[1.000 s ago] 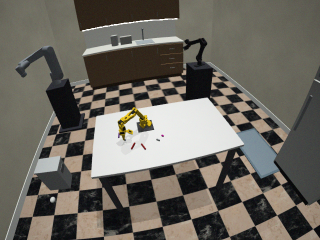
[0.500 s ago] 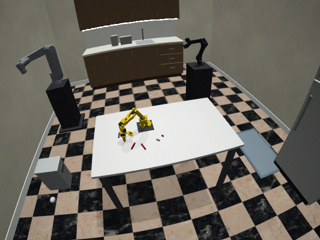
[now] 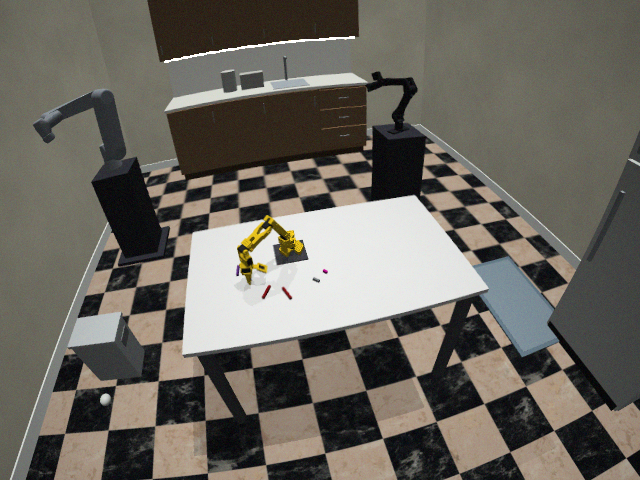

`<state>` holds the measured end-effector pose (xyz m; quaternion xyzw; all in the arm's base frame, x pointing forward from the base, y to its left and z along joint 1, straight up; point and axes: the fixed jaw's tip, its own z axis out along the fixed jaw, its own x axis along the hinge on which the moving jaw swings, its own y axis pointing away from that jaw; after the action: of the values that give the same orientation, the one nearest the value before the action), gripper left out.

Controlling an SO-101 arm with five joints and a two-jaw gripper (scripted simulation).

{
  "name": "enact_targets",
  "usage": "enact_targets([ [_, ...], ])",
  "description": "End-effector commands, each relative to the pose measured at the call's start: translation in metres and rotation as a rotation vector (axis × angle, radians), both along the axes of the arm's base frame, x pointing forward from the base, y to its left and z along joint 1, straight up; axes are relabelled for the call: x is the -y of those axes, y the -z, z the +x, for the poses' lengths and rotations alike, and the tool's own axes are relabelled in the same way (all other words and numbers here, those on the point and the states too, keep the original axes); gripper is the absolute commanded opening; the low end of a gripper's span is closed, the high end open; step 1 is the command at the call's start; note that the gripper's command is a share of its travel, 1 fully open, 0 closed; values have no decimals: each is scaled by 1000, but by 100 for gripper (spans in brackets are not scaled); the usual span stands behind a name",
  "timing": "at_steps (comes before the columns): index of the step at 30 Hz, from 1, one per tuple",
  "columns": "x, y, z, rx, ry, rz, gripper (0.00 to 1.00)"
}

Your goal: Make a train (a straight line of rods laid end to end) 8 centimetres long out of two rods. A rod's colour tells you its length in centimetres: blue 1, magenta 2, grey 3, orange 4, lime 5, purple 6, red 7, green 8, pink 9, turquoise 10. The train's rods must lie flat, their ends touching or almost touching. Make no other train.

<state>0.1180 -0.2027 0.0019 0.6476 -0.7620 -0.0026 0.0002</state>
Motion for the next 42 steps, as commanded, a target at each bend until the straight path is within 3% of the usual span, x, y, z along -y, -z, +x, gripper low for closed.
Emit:
enact_targets([
  [1,-4,5,-1,-10,-16,19,19],
  [21,-4,5,-1,-10,-16,19,17],
  [42,-4,5,-1,-10,-16,19,5],
])
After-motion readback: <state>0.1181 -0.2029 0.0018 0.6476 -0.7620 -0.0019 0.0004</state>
